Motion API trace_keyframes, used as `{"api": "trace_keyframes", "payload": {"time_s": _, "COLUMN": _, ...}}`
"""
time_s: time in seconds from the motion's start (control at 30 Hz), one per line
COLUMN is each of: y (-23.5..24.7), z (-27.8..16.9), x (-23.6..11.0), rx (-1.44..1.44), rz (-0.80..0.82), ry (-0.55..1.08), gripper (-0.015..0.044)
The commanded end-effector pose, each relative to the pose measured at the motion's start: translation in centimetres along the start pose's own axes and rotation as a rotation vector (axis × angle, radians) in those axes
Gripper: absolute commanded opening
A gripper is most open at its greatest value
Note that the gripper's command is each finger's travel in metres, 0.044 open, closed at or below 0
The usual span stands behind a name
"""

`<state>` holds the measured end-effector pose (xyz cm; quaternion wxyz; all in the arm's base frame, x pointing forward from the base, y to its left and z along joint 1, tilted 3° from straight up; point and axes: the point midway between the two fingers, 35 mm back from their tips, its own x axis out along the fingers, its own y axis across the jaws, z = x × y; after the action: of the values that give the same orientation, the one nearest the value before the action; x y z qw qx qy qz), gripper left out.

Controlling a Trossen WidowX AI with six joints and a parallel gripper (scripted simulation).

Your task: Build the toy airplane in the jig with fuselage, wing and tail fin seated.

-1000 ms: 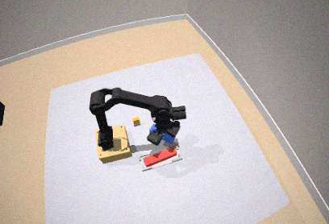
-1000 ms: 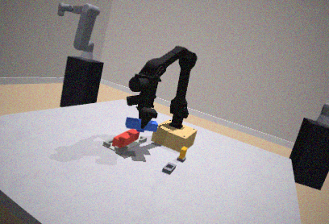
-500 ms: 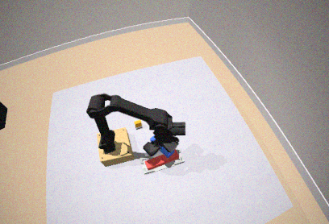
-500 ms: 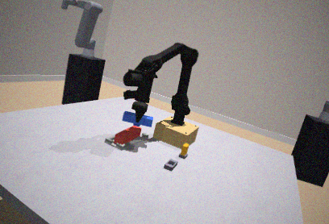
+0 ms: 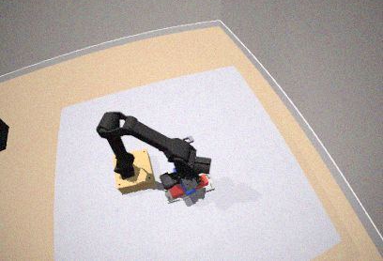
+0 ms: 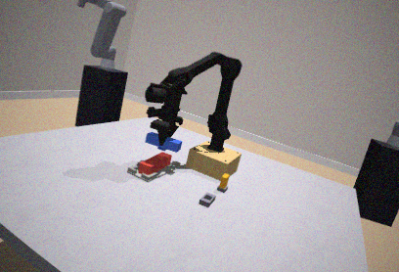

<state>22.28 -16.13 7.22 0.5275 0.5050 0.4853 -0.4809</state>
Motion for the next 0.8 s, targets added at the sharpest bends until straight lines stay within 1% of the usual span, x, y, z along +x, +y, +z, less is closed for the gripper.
{"api": "trace_keyframes", "payload": {"time_s": 0.0, "y": -0.90, "z": 0.42, "x": 0.17, "rx": 0.065, "rz": 0.005, "ry": 0.000, "gripper": 0.0000}}
{"api": "trace_keyframes", "payload": {"time_s": 0.07, "y": -1.07, "z": 0.52, "x": 0.21, "rx": 0.077, "rz": 0.005, "ry": 0.000, "gripper": 0.0000}}
{"api": "trace_keyframes", "payload": {"time_s": 0.3, "y": -1.07, "z": 0.51, "x": 0.21, "rx": 0.077, "rz": 0.005, "ry": 0.000, "gripper": 0.0184}}
{"api": "trace_keyframes", "payload": {"time_s": 0.33, "y": -1.07, "z": 0.51, "x": 0.21, "rx": 0.077, "rz": 0.005, "ry": 0.000, "gripper": 0.0195}}
{"api": "trace_keyframes", "payload": {"time_s": 0.77, "y": -1.06, "z": 0.52, "x": 0.32, "rx": 0.077, "rz": 0.005, "ry": 0.000, "gripper": 0.0195}}
